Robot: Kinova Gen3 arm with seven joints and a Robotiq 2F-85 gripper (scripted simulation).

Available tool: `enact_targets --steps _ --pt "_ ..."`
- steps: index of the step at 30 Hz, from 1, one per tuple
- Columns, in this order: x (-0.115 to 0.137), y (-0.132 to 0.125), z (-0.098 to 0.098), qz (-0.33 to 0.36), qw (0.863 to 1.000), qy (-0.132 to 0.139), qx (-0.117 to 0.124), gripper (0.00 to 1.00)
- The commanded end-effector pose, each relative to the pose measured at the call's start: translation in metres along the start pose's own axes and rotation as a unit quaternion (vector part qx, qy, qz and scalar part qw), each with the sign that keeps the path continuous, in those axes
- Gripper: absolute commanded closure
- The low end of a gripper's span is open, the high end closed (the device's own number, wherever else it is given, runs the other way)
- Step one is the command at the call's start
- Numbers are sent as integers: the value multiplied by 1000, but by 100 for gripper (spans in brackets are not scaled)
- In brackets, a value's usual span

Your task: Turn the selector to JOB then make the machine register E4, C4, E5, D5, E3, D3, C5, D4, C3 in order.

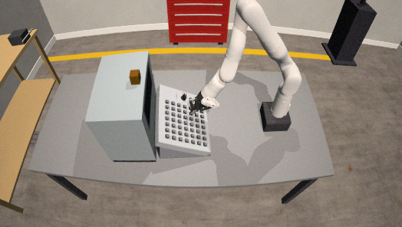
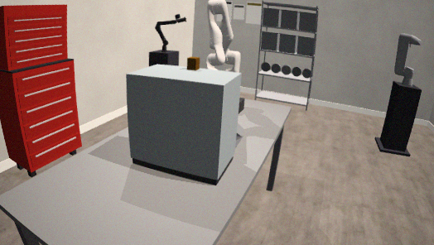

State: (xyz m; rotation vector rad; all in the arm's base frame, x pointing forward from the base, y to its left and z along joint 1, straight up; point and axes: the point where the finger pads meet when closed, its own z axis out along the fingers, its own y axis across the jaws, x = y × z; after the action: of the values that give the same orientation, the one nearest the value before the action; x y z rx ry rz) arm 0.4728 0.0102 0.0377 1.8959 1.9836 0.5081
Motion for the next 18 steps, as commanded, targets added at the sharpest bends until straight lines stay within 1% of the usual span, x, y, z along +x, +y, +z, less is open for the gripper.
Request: enact_targets --steps 1,18 --pt "1 4 3 -3 1000 1 -4 90" --pt "1 3 6 -3 1000 1 -3 90"
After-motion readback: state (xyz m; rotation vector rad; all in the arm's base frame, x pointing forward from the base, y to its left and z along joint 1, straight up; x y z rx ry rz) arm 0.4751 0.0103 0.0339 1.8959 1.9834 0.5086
